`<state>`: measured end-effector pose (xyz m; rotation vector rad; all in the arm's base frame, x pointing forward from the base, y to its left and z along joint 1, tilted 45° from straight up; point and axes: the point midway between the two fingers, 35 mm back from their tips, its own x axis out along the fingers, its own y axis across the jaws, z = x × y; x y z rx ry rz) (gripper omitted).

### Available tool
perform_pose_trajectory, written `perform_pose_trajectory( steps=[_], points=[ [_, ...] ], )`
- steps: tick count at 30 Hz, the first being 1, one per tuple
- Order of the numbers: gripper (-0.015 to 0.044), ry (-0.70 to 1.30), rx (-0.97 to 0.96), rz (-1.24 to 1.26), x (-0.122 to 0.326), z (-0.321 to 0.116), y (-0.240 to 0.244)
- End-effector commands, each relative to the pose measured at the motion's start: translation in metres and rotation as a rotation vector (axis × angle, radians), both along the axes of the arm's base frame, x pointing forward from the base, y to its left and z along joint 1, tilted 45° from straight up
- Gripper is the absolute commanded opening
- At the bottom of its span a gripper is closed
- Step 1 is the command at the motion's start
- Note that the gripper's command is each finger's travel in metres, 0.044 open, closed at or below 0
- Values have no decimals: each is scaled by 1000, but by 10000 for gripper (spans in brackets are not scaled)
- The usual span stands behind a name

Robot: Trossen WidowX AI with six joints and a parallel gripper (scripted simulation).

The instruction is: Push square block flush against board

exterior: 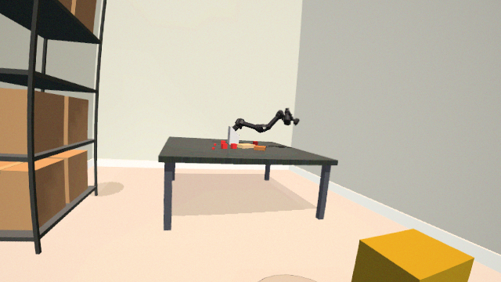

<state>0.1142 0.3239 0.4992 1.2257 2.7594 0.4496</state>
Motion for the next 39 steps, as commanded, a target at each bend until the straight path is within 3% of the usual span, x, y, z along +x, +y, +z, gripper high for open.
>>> perform_pose_trajectory(
  steps=[1,15,32,39],
  points=[
    [374,0,0,0,0,0,0],
    [6,-54,210,10,-47,37,-7],
    [0,-177,719,86,-146,100,-72],
    [0,-122,866,77,-163,115,-89]
  ],
)
